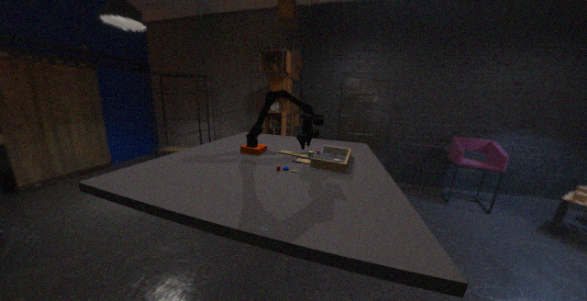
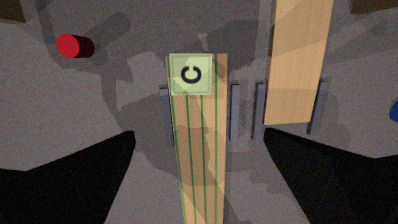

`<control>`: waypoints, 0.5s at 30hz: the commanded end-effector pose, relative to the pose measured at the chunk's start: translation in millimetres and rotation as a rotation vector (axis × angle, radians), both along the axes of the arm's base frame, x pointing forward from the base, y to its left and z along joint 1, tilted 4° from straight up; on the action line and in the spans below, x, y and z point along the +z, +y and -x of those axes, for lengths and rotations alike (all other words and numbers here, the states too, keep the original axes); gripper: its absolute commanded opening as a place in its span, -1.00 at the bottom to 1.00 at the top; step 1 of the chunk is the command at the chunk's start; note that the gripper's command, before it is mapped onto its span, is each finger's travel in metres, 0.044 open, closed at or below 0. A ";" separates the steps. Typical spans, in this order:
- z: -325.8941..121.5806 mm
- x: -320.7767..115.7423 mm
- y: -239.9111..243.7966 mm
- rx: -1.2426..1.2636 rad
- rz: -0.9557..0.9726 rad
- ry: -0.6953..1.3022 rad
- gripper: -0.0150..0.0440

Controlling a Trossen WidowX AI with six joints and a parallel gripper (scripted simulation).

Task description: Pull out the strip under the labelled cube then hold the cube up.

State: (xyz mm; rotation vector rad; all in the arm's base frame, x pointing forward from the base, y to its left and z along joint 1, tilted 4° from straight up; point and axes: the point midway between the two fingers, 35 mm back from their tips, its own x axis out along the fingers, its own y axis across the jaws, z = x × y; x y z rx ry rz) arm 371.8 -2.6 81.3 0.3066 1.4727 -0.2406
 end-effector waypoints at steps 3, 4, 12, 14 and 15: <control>-21.8 6.8 -4.5 0.006 -0.004 -0.006 1.00; -25.3 7.8 -5.3 0.006 -0.004 -0.006 1.00; -37.0 7.6 -7.4 0.006 -0.004 -0.007 0.64; -37.5 4.3 -7.3 0.006 -0.004 -0.007 0.47; -37.7 2.7 -7.3 0.006 -0.004 -0.007 0.38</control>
